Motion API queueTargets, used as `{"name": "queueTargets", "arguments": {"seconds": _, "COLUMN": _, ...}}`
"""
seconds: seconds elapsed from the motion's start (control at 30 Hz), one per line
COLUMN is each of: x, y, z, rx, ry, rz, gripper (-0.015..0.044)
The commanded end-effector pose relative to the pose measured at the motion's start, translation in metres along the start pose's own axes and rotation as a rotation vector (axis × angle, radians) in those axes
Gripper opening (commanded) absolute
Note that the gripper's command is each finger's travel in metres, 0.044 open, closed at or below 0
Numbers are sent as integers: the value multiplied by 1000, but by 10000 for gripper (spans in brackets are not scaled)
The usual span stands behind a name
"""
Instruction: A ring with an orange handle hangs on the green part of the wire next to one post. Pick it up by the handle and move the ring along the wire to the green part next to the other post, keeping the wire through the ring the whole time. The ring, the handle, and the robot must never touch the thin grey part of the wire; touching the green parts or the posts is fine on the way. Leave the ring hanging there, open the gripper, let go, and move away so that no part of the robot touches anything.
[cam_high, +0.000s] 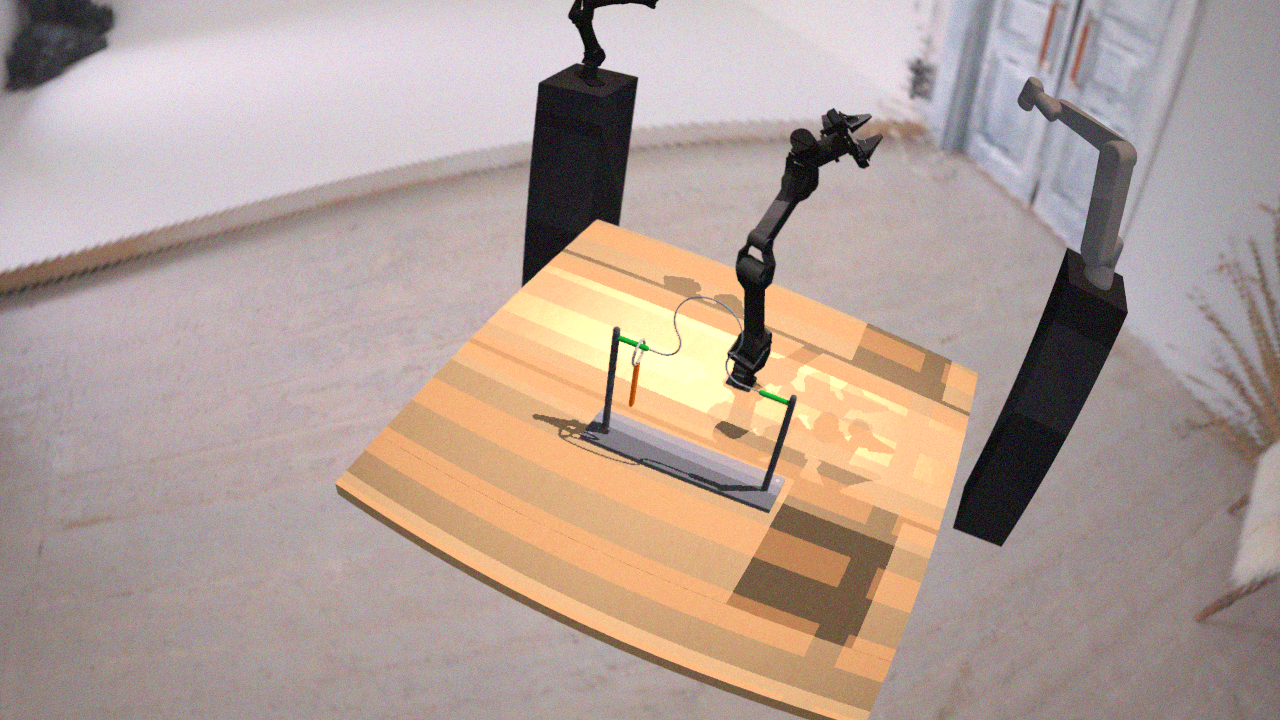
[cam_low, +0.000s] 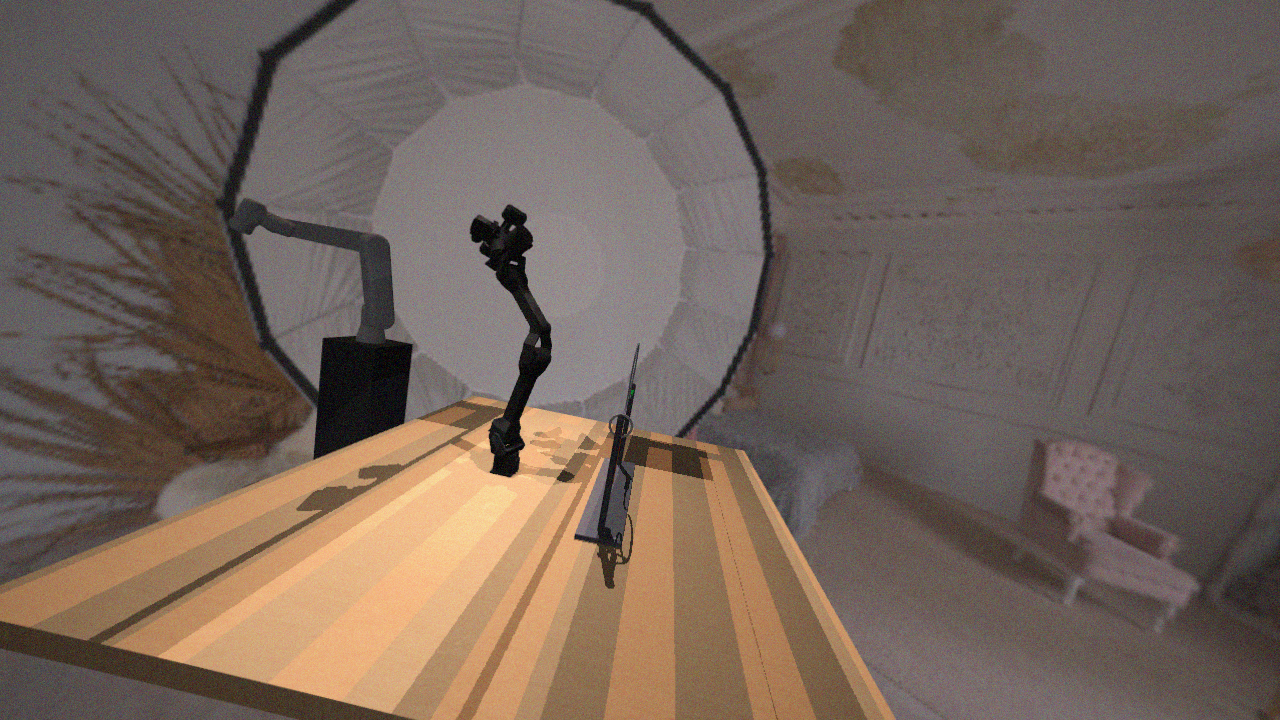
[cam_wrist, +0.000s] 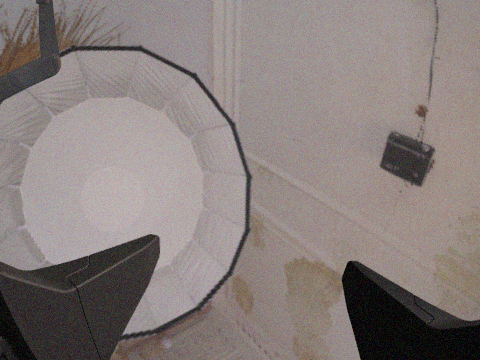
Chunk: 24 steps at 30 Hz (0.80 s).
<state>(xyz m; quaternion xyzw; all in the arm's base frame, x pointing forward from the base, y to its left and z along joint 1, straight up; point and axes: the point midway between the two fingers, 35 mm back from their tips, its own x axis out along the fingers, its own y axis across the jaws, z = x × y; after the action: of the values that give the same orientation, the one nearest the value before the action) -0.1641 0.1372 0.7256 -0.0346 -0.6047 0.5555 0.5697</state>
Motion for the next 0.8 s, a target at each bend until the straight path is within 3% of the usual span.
{"name": "queueTargets", "arguments": {"seconds": 0.0, "x": 0, "y": 0, "z": 0, "rx": -3, "ry": 1, "rz": 0, "gripper": 374}}
{"name": "queueTargets", "arguments": {"seconds": 0.27, "x": 12, "y": 23, "z": -22, "rx": -134, "ry": 63, "rz": 0, "gripper": 164}}
{"name": "queueTargets", "arguments": {"seconds": 0.77, "x": 31, "y": 36, "z": -116, "rx": -349, "ry": 316, "rz": -63, "gripper": 160}}
